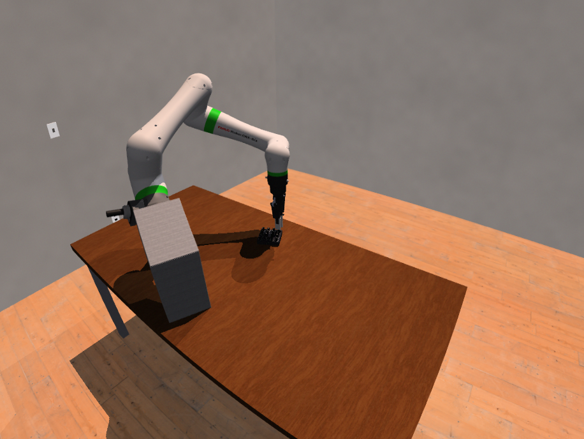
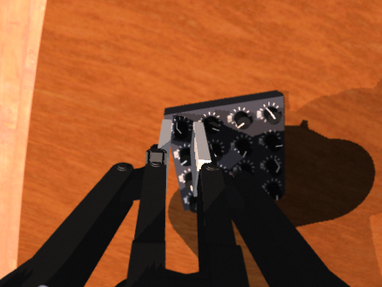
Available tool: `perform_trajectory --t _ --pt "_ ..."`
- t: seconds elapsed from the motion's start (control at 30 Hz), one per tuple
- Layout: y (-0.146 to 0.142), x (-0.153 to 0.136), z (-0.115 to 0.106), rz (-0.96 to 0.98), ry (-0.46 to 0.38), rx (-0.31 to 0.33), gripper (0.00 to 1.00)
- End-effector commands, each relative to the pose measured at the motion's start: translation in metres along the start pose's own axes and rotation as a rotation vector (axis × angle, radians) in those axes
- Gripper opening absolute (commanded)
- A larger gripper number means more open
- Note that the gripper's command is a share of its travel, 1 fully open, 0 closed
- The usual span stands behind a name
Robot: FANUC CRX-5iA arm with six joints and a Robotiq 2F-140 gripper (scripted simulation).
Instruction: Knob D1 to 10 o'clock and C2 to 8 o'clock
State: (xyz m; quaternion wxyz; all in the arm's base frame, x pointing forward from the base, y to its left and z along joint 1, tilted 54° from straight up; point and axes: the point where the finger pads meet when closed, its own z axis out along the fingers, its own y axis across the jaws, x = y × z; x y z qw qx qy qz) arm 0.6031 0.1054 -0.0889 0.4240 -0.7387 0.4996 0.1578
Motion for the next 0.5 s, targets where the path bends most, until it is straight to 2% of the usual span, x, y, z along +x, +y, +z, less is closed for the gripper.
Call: perform_trajectory --t 0.0,0.47 --pt "-0.0001 0.0002 0.0007 0.000 0.000 0.000 0.12" --pt "-0.0001 0.0002 0.0101 0.000 0.000 0.000 0.12"
